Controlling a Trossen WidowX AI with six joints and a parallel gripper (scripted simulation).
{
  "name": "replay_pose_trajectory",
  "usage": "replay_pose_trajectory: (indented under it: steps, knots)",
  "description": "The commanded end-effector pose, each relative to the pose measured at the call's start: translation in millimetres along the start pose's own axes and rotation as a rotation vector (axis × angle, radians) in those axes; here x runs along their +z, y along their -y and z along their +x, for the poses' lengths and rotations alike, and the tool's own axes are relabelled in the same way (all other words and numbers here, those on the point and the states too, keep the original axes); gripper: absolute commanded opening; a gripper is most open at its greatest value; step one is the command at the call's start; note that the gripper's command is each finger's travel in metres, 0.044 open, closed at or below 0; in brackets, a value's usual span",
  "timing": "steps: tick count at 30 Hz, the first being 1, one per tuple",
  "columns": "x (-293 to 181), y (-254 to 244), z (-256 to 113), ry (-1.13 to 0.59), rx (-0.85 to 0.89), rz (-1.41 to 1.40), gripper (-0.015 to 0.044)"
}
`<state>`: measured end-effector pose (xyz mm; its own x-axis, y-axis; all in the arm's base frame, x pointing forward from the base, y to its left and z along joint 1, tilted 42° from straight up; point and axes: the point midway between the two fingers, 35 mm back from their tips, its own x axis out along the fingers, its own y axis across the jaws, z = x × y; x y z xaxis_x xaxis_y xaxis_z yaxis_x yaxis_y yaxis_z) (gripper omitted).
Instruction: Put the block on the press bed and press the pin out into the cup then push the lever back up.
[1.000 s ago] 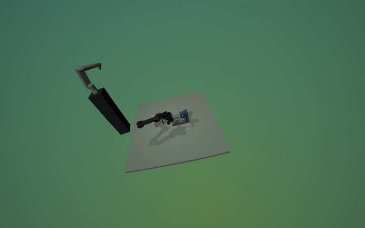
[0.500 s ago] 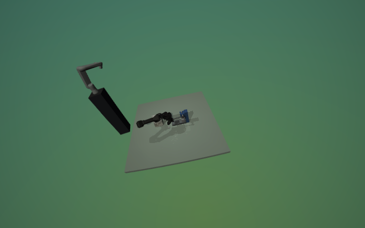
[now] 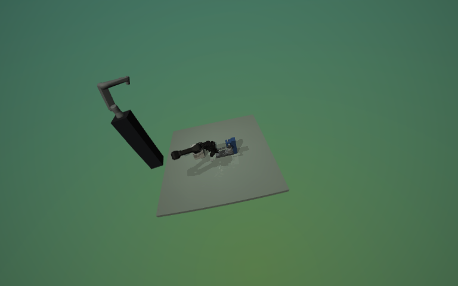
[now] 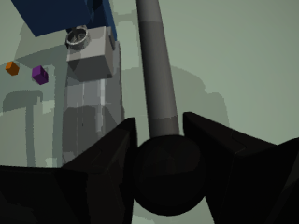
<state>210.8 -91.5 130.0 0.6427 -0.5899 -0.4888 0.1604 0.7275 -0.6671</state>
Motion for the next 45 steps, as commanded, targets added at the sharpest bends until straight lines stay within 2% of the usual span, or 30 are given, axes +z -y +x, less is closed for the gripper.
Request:
replay_pose_trajectory:
  steps: [1,45]
  knots:
    - [0.3,-0.8,1.3,0.007,0.006,-0.002,0.0]
    - [4.1,-0.7,-2.5,0.007,0.006,-0.002,0.0]
